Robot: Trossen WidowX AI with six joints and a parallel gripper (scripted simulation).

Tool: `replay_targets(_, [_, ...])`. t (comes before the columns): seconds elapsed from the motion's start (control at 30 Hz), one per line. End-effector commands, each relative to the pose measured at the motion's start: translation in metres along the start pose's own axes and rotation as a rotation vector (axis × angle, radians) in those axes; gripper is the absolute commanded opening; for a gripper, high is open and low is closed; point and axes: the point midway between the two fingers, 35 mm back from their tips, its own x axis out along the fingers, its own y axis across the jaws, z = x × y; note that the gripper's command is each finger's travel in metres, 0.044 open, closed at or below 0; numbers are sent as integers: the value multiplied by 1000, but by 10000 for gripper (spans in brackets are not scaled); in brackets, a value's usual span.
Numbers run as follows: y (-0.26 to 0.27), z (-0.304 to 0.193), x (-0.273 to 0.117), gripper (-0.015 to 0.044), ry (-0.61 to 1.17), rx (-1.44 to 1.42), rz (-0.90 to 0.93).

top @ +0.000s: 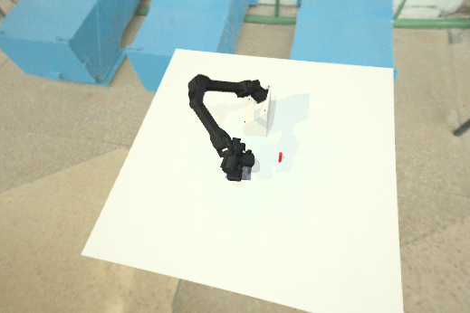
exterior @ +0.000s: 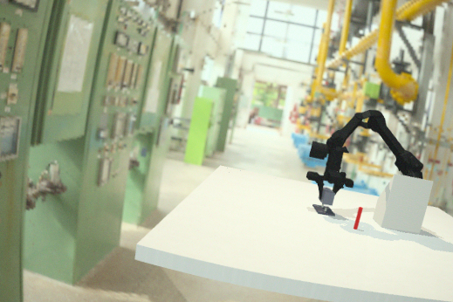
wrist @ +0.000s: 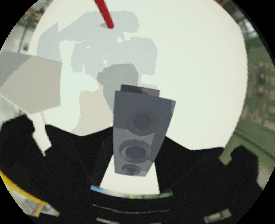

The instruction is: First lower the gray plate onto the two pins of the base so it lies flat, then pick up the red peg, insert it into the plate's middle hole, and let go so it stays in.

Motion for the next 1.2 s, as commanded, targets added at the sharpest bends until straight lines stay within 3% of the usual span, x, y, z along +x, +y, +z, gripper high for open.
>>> replay_targets(0.0, [1,0,7,0,3,-4,5])
replay_targets(0.67, [0,-1,19,0,3,-1,0])
replay_targets(1.17, [0,-1,19,394,3,-1,0])
